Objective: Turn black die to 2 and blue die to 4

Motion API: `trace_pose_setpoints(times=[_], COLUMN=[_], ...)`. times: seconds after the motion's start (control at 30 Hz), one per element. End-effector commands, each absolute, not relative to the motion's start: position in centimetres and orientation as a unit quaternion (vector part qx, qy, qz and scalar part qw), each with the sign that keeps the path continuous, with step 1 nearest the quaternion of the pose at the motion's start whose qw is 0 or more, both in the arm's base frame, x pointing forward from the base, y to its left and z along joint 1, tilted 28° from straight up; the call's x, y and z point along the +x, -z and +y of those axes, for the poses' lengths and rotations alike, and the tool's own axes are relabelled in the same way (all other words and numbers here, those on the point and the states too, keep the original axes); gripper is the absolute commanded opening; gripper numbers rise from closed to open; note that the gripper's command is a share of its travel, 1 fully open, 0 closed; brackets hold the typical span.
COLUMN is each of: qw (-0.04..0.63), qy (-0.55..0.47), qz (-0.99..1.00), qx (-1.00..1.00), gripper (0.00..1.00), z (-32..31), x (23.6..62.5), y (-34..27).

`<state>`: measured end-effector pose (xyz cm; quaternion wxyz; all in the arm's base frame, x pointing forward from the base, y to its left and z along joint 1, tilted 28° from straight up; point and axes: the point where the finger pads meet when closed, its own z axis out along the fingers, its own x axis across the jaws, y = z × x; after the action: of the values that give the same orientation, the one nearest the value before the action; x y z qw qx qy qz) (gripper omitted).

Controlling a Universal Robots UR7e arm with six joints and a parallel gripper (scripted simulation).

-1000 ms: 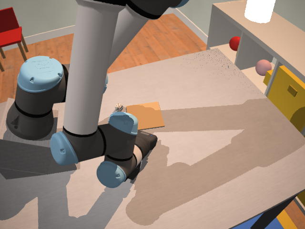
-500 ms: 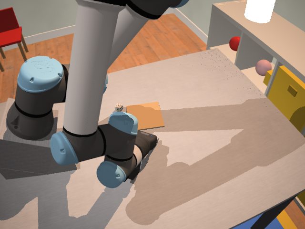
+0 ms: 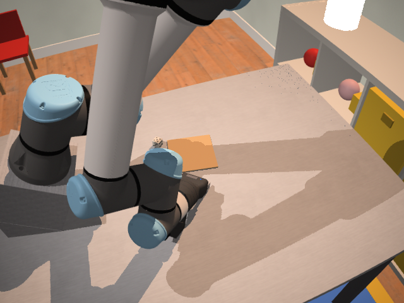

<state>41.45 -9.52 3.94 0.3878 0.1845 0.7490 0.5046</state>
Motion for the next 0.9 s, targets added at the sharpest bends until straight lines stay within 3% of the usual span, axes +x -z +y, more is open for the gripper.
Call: trace_pose_setpoints(times=[0.0,0.87], qw=[0.388,0.388], qy=[-0.504,-0.504], qz=[0.749,0.749], qx=[0.184,0.184], gripper=[0.79,0.79], z=[-9.5,-10.3], x=[41.5,40.4], y=[-4.0,-4.2])
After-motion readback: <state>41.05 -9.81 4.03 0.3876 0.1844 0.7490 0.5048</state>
